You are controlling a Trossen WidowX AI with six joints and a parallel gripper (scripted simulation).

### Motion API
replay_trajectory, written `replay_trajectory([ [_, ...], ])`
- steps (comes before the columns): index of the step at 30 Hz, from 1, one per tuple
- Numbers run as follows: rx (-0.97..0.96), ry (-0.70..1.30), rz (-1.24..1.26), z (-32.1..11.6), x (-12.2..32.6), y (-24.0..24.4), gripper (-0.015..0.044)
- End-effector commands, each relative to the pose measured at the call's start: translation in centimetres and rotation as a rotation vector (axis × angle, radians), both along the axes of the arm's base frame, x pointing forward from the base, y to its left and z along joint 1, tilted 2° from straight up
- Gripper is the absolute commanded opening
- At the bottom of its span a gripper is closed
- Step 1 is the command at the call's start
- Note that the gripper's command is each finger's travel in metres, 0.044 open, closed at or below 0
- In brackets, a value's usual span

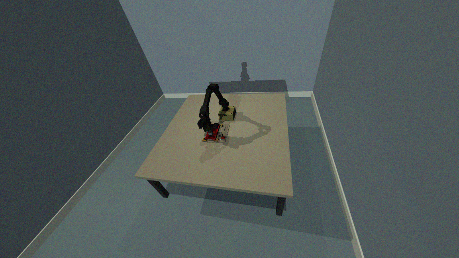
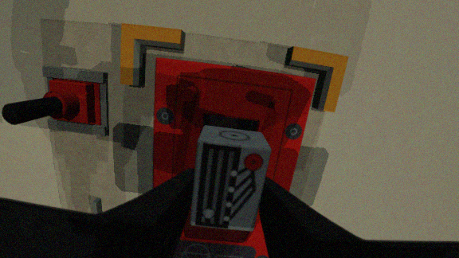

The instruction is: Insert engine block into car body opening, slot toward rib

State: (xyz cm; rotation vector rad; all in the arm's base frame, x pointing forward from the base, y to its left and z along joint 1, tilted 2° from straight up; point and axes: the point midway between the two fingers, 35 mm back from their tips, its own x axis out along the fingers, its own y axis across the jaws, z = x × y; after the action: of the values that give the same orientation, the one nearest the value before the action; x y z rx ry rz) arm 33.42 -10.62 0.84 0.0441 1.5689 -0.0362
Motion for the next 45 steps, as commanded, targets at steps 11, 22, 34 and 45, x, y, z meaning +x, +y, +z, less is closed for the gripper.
replay_trajectory([
  [11,-0.003,0.000,0.019,-0.3,0.0,-0.1,0.0160],
  [22,-0.003,0.000,0.011,-0.6,0.0,-0.1,0.0160],
  [34,-0.003,0.000,0.003,-0.9,0.0,0.0,0.0160],
  [45,-0.003,0.000,0.007,-1.1,0.0,0.0,0.0160],
])
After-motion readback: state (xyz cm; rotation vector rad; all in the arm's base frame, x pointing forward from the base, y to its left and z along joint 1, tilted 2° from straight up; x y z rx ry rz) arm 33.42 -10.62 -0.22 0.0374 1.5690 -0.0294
